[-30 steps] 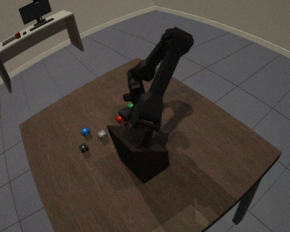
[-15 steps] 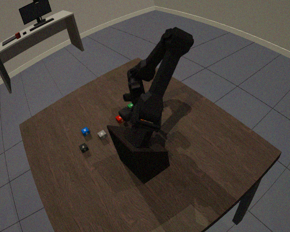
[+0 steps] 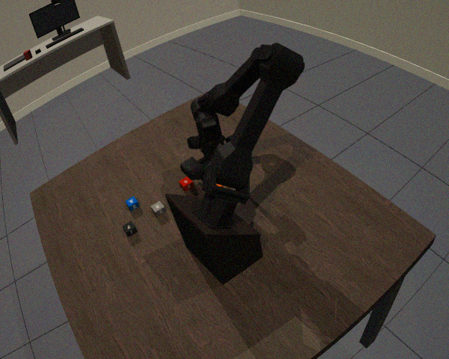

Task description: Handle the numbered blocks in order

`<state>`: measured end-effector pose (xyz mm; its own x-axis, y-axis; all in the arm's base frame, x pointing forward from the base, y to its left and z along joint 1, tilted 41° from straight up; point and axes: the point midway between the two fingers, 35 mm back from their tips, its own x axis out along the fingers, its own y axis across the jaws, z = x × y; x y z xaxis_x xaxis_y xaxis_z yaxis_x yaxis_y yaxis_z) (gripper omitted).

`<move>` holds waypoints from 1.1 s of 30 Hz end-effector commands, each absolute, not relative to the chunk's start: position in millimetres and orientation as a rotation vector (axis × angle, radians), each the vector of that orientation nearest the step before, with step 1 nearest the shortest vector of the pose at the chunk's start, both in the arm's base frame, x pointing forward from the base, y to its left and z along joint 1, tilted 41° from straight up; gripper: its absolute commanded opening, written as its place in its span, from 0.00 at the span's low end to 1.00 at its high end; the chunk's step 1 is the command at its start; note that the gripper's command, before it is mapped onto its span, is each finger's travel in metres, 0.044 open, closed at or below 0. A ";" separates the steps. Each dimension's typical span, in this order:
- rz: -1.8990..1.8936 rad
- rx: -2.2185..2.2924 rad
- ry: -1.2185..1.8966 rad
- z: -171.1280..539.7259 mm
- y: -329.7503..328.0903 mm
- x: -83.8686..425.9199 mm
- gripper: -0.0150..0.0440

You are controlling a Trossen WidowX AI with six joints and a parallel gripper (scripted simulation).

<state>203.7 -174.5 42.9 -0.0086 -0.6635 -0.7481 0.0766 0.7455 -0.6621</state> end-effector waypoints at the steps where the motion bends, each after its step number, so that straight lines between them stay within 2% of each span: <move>1: -0.634 -0.501 1.475 49.1 -170.2 204.0 0.93; 5: -0.577 -0.475 1.464 39.7 -147.6 228.4 0.93; 10: -0.475 -0.423 1.471 13.1 -81.9 273.5 0.93; 16: -0.480 -0.404 1.503 -25.1 -1.3 298.0 0.93; 26: -0.593 -0.464 1.490 -101.9 127.6 270.3 0.93; 33: -0.616 -0.478 1.476 -113.2 142.2 260.4 0.93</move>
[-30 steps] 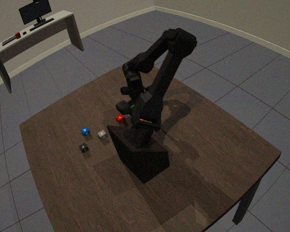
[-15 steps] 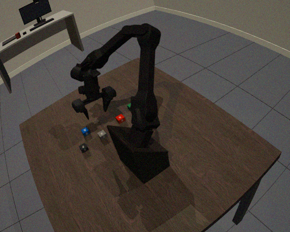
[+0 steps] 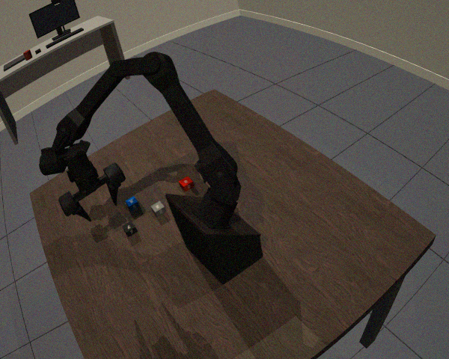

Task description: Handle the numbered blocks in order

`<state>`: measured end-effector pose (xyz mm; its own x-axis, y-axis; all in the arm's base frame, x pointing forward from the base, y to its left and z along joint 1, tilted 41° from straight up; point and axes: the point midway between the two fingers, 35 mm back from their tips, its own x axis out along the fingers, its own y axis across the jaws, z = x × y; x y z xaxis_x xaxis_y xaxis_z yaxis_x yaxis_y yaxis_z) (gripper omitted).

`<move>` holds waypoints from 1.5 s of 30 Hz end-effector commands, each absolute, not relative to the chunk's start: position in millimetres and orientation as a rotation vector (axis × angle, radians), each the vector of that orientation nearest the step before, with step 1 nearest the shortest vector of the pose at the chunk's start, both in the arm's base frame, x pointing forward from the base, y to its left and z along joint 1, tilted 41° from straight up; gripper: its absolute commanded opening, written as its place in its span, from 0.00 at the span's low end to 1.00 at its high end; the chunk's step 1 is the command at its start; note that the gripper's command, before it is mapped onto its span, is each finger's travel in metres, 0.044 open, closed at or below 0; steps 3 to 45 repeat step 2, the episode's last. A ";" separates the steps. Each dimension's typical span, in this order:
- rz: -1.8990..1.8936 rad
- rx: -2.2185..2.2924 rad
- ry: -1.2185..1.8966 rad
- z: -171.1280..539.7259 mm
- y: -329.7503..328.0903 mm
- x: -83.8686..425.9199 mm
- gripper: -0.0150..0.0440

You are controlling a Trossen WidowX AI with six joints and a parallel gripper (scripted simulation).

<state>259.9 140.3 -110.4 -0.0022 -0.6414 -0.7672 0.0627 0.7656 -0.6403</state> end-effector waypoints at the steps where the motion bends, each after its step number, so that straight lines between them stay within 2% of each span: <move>1: -0.616 -0.478 1.476 -113.2 142.2 260.4 0.93; 45: -0.616 -0.478 1.476 -113.2 142.2 260.4 0.93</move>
